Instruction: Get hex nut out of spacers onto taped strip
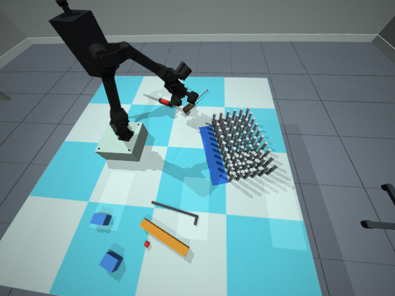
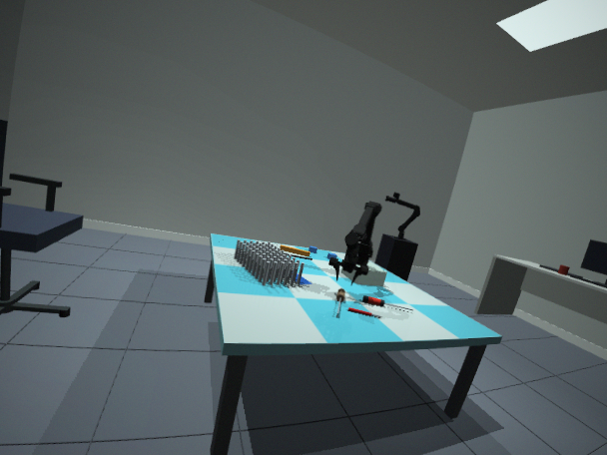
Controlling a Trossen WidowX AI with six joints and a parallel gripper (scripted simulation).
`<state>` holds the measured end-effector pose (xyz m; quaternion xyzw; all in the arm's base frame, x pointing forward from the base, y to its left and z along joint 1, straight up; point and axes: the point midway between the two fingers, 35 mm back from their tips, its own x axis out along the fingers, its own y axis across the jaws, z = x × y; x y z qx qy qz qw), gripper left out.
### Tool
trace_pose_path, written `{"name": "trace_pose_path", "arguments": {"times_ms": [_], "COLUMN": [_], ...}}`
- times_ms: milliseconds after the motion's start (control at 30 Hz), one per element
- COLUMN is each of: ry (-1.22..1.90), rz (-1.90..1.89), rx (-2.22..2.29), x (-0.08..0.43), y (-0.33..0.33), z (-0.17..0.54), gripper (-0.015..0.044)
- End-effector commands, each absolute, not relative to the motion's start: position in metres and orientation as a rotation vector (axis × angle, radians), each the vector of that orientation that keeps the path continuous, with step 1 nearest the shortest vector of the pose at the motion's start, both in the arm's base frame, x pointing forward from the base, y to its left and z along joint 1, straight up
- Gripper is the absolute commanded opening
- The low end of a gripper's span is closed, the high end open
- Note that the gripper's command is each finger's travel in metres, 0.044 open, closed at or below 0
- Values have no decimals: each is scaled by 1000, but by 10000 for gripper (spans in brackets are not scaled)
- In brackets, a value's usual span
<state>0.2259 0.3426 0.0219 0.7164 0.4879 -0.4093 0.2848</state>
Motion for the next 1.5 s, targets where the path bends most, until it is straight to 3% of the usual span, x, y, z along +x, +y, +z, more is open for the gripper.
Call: {"name": "trace_pose_path", "arguments": {"times_ms": [0, 1467], "ry": [1308, 1308], "rz": [-1099, -1099], "rx": [1922, 1921], "x": [226, 227], "y": [343, 345], "z": [22, -39], "gripper": [280, 280]}}
